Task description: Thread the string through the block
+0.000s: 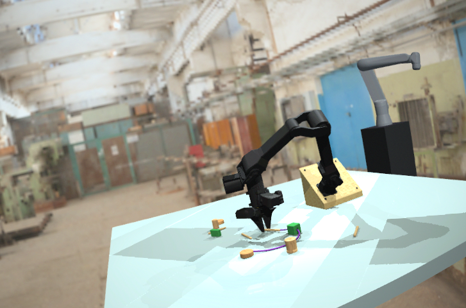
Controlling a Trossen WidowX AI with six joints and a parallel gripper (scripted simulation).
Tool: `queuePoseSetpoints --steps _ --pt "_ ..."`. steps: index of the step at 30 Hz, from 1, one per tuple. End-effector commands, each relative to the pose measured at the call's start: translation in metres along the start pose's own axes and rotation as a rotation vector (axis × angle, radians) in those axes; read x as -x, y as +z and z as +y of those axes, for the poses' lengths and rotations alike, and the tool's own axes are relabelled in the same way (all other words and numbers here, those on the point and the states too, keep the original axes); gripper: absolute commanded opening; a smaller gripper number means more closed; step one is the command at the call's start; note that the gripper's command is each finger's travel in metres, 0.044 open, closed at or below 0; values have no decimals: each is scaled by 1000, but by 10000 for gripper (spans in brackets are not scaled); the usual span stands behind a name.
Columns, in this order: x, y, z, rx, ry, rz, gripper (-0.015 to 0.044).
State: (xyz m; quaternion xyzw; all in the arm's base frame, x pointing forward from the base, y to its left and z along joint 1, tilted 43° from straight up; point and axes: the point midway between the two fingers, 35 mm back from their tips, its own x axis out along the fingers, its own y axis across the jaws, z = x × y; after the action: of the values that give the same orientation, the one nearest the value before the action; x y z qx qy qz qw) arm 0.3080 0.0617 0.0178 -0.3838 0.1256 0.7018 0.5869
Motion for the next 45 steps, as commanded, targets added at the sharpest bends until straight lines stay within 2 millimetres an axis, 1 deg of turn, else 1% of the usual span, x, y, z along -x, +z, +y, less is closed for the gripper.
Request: queuePoseSetpoints --steps 1,3,4,5,6,14,15,20,21,23,24,25,29,32,45 --pt "22 -1 -2 2 1 5 210" --pt "56 1 -3 3 -1 6 210" --pt "69 3 -2 4 -2 5 210" --pt "76 4 -2 4 -3 4 210" --pt "79 5 -2 4 -3 4 210" --pt "79 5 -2 4 -3 4 210" --pt "74 3 -2 -6 -6 1 236" --pt "74 3 -2 -6 -6 1 367" --pt "77 3 -2 -6 -6 1 394" --pt "95 4 -2 -5 -5 1 440" --pt "102 5 -2 -5 -4 1 440" --pt "104 5 -2 -4 -4 1 440" --pt "104 5 -2 -4 -4 1 440" --pt "100 4 -3 -9 -13 3 440" --pt "102 5 -3 -9 -12 2 440"
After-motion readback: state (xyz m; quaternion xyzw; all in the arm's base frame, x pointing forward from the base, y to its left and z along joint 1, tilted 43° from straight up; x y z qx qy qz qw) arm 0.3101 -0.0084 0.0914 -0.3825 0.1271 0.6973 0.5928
